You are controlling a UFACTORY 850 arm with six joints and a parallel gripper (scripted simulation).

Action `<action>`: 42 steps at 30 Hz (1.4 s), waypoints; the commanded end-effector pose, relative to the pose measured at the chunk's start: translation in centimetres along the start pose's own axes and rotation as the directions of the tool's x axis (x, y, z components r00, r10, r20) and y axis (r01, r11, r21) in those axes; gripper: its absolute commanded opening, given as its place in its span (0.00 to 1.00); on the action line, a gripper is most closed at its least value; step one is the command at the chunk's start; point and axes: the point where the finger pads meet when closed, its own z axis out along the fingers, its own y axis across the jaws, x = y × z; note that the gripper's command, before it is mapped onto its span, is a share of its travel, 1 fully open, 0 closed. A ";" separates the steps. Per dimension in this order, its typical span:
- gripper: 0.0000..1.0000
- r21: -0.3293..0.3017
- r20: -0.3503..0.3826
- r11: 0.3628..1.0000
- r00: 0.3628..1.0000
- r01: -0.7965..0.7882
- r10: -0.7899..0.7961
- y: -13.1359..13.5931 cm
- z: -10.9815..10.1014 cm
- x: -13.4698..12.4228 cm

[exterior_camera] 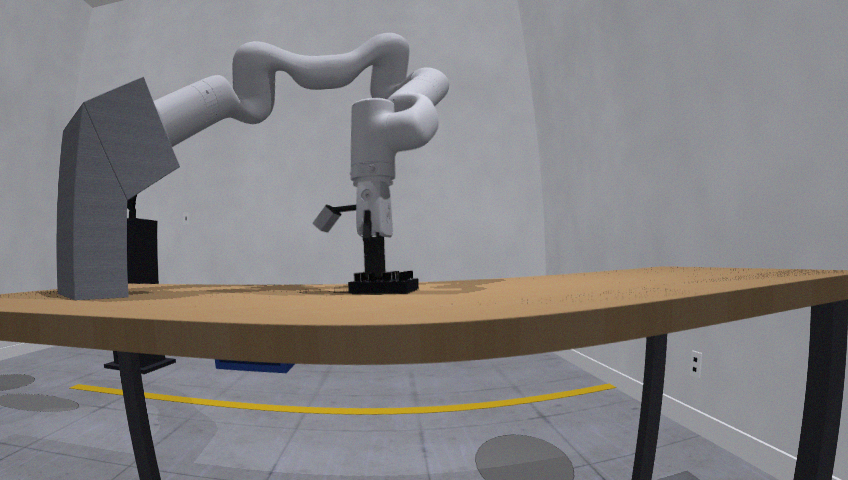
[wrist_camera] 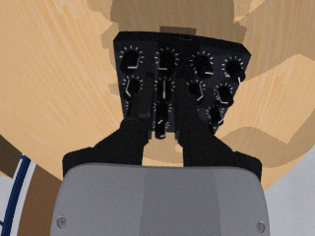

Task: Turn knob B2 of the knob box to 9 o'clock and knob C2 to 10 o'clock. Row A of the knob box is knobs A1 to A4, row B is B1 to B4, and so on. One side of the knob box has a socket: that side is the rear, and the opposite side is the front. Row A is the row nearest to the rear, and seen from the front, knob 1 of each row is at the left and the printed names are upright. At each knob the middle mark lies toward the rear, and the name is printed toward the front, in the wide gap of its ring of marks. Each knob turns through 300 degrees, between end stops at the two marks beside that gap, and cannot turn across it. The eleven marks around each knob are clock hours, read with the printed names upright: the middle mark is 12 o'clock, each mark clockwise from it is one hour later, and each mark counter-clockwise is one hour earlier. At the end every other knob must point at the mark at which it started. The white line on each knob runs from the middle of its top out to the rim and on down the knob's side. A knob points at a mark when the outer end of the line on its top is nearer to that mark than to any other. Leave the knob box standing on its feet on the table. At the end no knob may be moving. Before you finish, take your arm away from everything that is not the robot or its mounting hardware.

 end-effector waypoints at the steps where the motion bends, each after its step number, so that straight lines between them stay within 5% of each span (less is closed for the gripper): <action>1: 0.19 0.000 0.001 1.000 1.000 0.000 0.000 0.0 0.0 0.0; 22: 0.19 0.000 0.001 1.000 1.000 0.000 0.000 0.0 -3.5 0.0; 42: 0.19 0.000 0.001 1.000 1.000 -0.010 0.010 0.0 -3.6 0.0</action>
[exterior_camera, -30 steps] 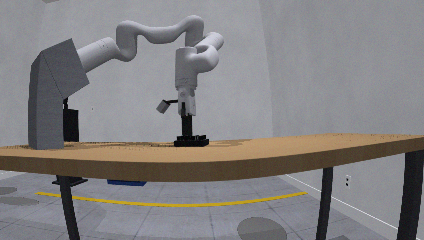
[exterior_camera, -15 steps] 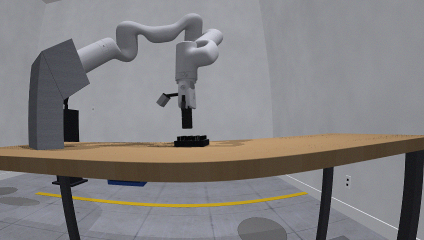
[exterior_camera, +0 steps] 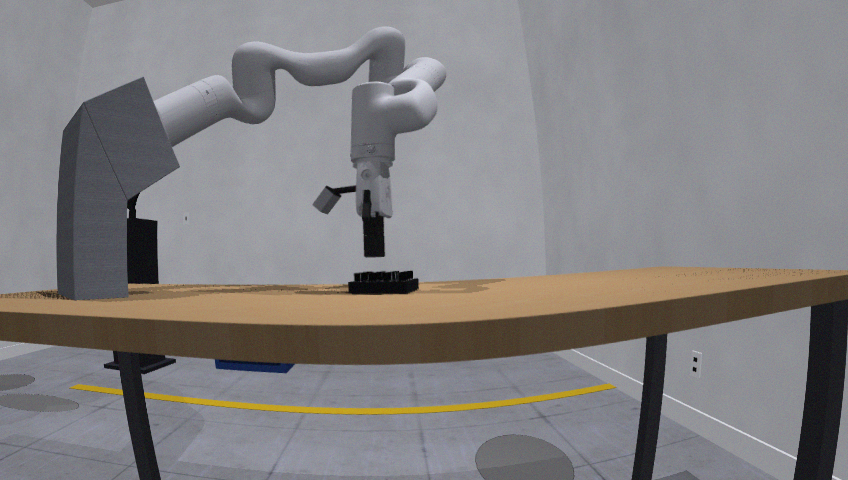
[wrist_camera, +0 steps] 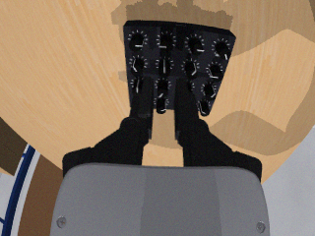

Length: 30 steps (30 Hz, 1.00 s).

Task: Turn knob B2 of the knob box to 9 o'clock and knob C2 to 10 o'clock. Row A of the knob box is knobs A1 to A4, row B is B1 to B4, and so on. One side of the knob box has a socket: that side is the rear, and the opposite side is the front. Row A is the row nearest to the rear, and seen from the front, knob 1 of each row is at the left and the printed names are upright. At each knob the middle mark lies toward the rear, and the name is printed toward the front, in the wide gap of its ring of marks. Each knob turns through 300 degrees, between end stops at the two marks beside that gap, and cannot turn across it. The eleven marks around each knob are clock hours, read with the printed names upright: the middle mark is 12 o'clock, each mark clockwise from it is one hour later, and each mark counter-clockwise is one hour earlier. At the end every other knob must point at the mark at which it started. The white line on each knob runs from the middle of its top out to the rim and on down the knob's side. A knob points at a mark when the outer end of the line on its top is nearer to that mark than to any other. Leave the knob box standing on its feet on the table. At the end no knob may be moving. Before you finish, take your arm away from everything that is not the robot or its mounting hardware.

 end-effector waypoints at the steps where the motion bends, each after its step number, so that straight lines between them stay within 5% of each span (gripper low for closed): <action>1: 0.19 0.000 0.001 1.000 1.000 -0.015 0.015 0.0 0.0 0.0; 10: 0.19 0.000 0.001 0.989 0.989 -0.146 0.146 0.0 -0.1 0.0; 20: 0.19 0.000 0.001 0.907 0.907 -0.421 0.421 0.0 -0.3 0.0; 30: 0.19 -0.001 0.001 0.688 0.688 -0.726 0.726 0.0 -0.6 -0.1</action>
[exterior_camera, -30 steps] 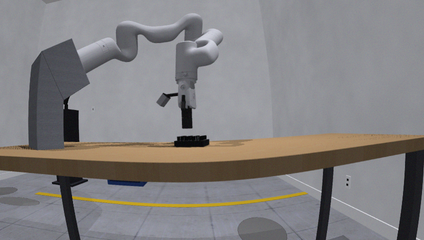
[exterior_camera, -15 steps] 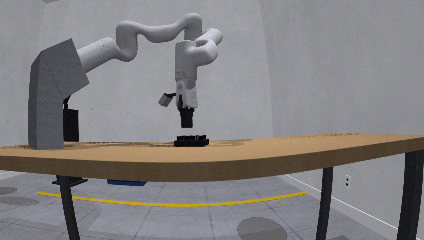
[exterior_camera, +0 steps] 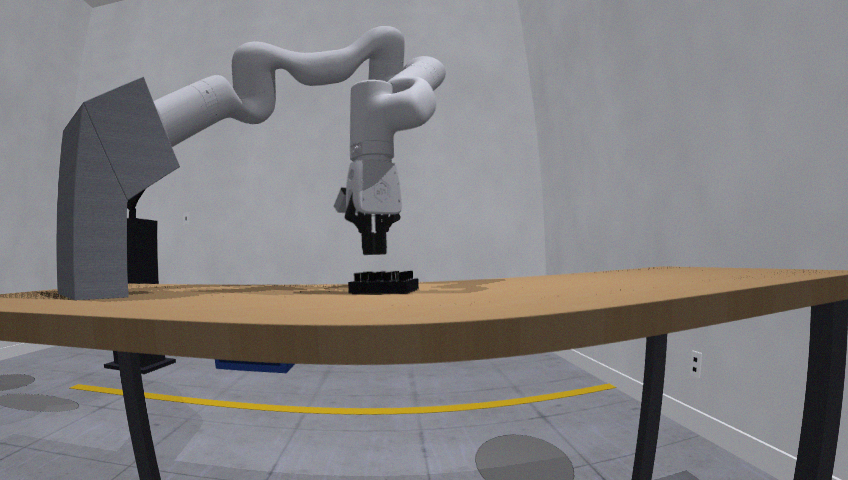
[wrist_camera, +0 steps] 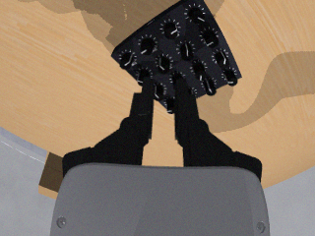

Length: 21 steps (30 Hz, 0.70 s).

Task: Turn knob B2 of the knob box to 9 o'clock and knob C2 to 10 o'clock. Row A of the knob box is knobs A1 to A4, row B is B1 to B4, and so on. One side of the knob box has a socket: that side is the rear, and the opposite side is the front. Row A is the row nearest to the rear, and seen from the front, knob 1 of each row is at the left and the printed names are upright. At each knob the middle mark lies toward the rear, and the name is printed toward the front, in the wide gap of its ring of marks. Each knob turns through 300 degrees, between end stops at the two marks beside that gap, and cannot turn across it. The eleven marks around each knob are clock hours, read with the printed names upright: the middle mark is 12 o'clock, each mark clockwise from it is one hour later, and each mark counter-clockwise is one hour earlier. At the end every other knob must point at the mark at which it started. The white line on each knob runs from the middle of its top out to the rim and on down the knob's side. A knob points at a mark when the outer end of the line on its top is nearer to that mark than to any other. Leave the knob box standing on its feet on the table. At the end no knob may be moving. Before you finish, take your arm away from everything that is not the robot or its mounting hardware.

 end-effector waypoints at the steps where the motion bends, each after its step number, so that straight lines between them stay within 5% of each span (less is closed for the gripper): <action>1: 0.19 0.008 -0.006 0.988 0.988 -0.155 0.155 0.0 -0.1 0.0; 7: 0.19 0.008 -0.005 0.957 0.957 -0.289 0.289 0.0 -0.2 0.0; 21: 0.19 0.010 0.000 0.688 0.688 -0.725 0.725 0.0 -0.6 0.0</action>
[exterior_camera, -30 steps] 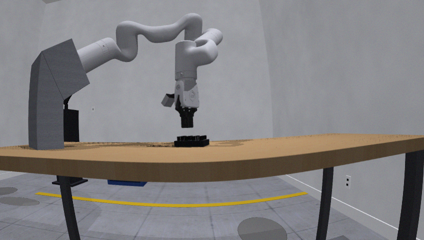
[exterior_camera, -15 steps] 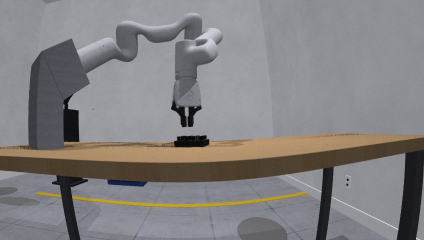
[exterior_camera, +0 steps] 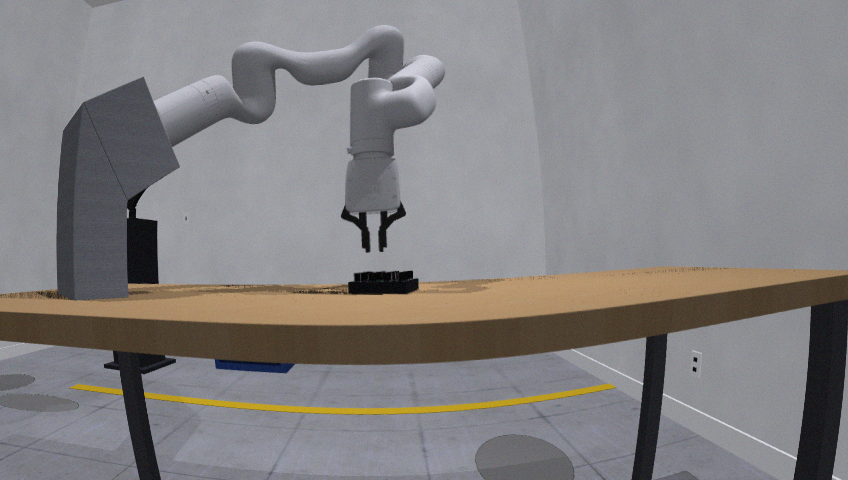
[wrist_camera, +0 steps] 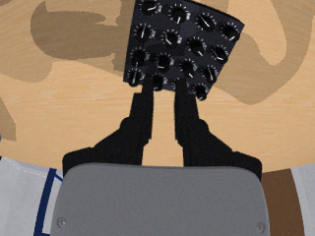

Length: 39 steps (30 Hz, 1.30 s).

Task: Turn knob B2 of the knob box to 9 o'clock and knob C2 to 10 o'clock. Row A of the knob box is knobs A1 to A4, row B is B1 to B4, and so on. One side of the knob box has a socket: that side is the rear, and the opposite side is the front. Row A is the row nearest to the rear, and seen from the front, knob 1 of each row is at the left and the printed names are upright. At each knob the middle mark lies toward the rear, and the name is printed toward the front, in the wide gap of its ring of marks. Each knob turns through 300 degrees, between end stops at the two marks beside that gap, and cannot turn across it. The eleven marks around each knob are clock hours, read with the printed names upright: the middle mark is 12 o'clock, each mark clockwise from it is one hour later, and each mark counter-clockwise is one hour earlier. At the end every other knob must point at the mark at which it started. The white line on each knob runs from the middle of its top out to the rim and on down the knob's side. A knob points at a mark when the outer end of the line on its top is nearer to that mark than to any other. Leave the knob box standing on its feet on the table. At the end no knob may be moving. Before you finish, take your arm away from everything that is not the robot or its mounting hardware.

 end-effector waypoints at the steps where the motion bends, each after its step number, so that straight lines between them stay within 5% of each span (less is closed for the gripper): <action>1: 0.19 0.010 0.000 0.988 0.988 -0.155 0.155 0.0 -0.1 0.0; 20: 0.19 0.008 0.005 0.759 0.759 -0.651 0.651 0.0 -0.5 0.0; 35: 0.19 0.004 0.009 0.305 0.305 -0.952 0.952 0.0 -0.8 0.0; 37: 0.19 0.004 0.009 0.305 0.305 -0.952 0.952 0.0 -0.8 0.0; 39: 0.19 0.003 0.009 0.198 0.198 -0.980 0.980 0.0 -0.9 0.0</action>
